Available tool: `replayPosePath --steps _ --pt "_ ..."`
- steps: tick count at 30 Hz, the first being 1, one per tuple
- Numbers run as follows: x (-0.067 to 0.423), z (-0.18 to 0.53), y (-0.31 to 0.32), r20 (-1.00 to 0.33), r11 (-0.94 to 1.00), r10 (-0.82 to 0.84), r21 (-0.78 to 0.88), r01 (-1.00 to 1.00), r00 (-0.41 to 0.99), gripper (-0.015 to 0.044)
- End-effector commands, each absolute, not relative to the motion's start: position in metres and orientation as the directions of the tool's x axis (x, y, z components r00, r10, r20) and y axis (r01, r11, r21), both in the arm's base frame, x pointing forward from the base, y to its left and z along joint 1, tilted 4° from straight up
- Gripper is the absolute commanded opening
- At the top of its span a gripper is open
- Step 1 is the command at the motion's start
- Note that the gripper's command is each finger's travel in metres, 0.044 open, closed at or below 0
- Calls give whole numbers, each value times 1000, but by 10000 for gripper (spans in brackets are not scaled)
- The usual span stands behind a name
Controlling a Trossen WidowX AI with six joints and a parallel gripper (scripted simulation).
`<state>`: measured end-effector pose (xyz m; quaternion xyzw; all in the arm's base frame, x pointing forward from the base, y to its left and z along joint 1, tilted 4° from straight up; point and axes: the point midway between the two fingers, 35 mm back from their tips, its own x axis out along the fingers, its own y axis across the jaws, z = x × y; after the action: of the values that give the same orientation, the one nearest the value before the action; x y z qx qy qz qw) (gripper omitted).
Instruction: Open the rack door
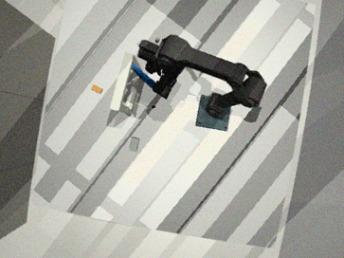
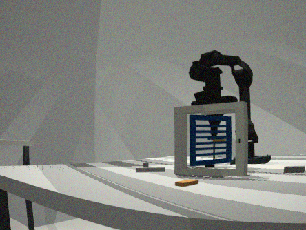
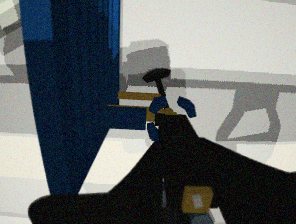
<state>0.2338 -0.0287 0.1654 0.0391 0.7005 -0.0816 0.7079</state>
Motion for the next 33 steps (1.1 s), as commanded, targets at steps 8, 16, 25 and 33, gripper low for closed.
replayPosePath --steps 8,16,25,33 --pt "236 167 -52 -998 998 -65 -65 11 10 10" --pt "240 168 -68 -998 994 -67 -68 -91 11 10" --pt "246 170 -86 -998 975 -69 -70 -211 11 10" --pt "249 170 -96 -997 960 -70 -71 -270 11 10"
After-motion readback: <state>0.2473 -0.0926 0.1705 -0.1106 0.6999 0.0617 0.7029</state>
